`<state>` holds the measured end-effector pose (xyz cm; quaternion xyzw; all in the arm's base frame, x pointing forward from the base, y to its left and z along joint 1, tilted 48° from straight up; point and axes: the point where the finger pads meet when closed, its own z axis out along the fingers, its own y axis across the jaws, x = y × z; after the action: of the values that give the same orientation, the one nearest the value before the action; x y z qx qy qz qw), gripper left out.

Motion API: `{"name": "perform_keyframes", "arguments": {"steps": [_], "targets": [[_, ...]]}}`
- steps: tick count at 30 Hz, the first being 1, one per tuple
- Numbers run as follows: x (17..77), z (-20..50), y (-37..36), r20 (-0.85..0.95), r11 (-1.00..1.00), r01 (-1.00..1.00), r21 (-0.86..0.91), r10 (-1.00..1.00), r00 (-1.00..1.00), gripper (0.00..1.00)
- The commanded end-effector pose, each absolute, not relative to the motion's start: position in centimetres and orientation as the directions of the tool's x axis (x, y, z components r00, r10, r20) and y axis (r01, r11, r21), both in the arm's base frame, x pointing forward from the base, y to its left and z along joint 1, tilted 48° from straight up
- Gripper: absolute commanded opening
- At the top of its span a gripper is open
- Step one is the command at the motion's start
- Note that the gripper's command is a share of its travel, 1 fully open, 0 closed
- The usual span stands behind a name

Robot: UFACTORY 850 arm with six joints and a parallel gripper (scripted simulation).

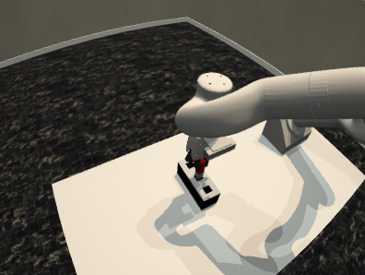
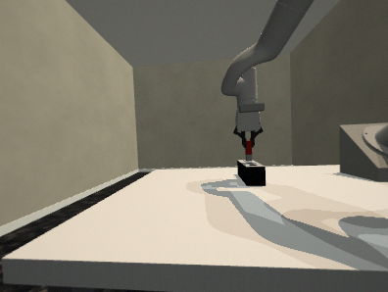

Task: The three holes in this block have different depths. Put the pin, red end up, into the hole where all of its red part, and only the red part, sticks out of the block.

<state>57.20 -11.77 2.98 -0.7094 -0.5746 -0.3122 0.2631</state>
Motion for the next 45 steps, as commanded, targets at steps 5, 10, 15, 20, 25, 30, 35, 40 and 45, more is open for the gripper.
{"name": "perform_keyframes", "arguments": {"steps": [5, 10, 15, 20, 25, 30, 35, 40, 45], "targets": [[57.26, 3.05, -11.86, 0.745, -0.202, 0.979, -0.013, 0.651, 0.144, 0.00], [57.26, 3.05, -11.86, 0.745, -0.202, 0.979, -0.013, 0.651, 0.144, 0.00], [57.26, 3.05, -11.86, 0.745, -0.202, 0.979, -0.013, 0.651, 0.144, 0.00], [57.27, 2.77, -11.56, 0.745, -0.202, 0.979, -0.013, 0.651, 0.144, 0.00], [57.27, 2.77, -11.56, 0.745, -0.202, 0.979, -0.013, 0.651, 0.144, 0.00], [57.27, 2.77, -11.56, 0.745, -0.202, 0.979, -0.013, 0.651, 0.144, 0.00], [57.27, 2.77, -11.56, 0.745, -0.202, 0.979, -0.013, 0.651, 0.144, 0.00], [57.21, 2.76, -11.57, 0.745, -0.202, 0.979, -0.013, 0.651, 0.144, 0.00], [57.21, 2.76, -11.57, 0.745, -0.202, 0.979, -0.013, 0.651, 0.144, 0.00]]}}
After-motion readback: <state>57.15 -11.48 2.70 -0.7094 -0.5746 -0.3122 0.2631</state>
